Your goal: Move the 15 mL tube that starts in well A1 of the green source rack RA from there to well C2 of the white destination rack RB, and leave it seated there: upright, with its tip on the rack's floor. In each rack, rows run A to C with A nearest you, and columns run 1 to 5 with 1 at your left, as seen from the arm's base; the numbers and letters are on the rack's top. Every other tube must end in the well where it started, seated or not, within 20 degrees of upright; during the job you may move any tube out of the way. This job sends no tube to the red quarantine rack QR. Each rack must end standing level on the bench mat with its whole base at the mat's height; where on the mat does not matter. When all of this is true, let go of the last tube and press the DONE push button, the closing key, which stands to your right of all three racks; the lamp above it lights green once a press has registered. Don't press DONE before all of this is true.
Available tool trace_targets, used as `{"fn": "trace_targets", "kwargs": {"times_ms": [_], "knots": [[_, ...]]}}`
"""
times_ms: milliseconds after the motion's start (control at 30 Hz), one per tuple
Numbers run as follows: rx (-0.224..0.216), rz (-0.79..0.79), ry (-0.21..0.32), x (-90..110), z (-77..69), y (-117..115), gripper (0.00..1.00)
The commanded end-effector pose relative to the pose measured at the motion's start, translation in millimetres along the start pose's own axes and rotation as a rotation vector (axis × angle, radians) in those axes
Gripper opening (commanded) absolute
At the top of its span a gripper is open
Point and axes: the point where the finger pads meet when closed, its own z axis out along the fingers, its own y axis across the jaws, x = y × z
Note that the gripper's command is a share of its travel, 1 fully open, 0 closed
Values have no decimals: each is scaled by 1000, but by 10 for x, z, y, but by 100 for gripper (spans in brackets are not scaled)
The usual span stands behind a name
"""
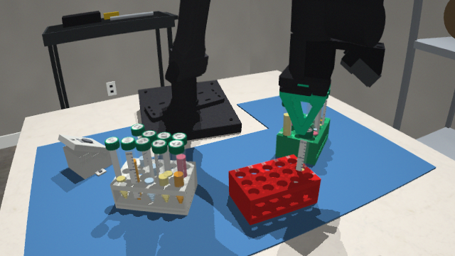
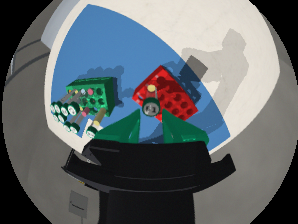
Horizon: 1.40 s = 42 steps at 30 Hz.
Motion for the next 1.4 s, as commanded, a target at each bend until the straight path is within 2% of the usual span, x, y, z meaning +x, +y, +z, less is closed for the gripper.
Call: {"fn": "trace_targets", "kwargs": {"times_ms": [0, 833, 867, 1367], "knots": [[12, 2, -25, -34, -51, -21, 30], [12, 2, -25, -35, 21, -21, 30], [12, 2, -25, -35, 20, -21, 0], [12, 2, -25, -35, 20, -21, 0]]}}
